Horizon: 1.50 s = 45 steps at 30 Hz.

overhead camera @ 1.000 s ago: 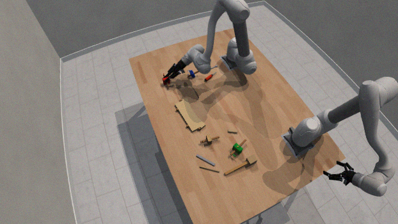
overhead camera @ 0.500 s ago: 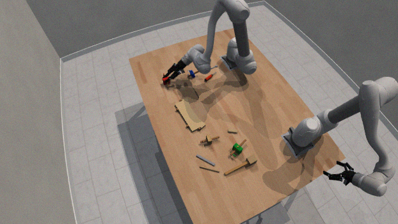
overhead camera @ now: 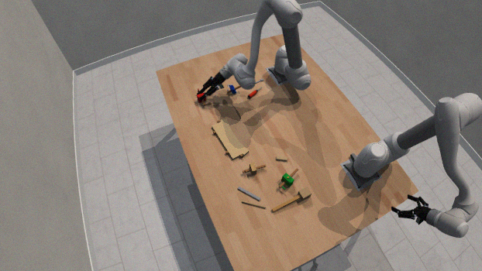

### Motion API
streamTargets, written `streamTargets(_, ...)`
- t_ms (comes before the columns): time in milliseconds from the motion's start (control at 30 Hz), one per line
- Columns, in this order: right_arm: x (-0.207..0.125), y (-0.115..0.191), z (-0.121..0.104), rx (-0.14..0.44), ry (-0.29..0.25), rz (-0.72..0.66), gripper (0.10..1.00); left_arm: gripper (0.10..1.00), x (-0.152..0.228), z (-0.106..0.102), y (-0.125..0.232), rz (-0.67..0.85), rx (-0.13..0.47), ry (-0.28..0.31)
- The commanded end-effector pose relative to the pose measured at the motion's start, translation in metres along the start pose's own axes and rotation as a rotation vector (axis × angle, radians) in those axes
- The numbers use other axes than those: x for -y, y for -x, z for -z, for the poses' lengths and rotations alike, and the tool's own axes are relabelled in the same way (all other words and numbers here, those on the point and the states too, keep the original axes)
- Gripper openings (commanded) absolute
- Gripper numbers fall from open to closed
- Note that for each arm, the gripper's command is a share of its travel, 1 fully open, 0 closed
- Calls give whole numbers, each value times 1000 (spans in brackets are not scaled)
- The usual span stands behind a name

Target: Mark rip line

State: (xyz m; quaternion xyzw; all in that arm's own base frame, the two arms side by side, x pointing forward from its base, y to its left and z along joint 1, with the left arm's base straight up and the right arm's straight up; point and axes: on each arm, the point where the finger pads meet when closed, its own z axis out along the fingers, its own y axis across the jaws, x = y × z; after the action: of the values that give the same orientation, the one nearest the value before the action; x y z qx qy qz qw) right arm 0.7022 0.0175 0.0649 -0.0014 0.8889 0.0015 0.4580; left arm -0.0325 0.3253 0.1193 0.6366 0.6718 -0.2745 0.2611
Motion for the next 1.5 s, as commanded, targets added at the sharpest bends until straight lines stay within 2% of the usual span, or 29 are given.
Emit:
streamTargets(0,2,-5,1,-5,-5,-3,372,1000,3,-2,4,2,8,0)
streamTargets(500,2,-1,11,-1,-5,-3,372,1000,3,-2,4,2,8,0)
streamTargets(933,3,11,52,-1,-5,-4,372,1000,3,-2,4,2,8,0)
streamTargets(1467,2,21,87,-1,-5,-4,372,1000,3,-2,4,2,8,0)
